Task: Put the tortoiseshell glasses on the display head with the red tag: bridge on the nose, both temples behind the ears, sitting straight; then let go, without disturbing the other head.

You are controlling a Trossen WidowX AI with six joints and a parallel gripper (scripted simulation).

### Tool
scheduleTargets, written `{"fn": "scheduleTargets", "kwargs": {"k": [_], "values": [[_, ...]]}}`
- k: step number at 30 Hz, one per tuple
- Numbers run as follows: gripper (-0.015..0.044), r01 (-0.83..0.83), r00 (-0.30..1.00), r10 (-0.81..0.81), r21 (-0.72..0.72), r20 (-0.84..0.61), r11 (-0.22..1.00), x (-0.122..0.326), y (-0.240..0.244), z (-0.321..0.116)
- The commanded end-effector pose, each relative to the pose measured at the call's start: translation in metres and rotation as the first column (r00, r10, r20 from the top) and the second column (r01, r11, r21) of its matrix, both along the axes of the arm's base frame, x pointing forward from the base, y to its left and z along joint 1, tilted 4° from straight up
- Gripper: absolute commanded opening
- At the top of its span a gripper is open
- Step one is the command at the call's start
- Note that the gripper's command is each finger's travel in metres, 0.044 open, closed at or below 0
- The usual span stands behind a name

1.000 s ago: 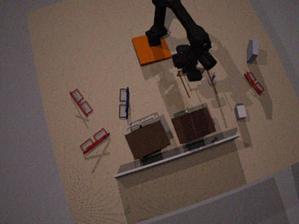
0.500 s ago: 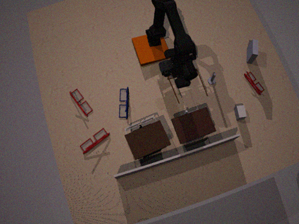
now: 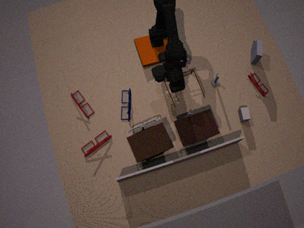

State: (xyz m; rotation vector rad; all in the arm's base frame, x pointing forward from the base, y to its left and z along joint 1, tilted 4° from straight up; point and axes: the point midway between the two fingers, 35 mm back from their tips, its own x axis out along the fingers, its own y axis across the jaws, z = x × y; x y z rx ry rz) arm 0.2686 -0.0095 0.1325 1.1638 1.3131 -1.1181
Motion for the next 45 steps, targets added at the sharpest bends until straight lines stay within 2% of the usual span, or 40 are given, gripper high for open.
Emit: {"fn": "scheduleTargets", "kwargs": {"k": [1, 45], "values": [[0.0000, -0.007, 1.000, 0.007, 0.022, -0.007, 1.000, -0.001, 0.000, -0.006], [0.0000, -0.008, 1.000, 0.008, -0.007, -0.004, 1.000, -0.001, 0.000, -0.043]]}}
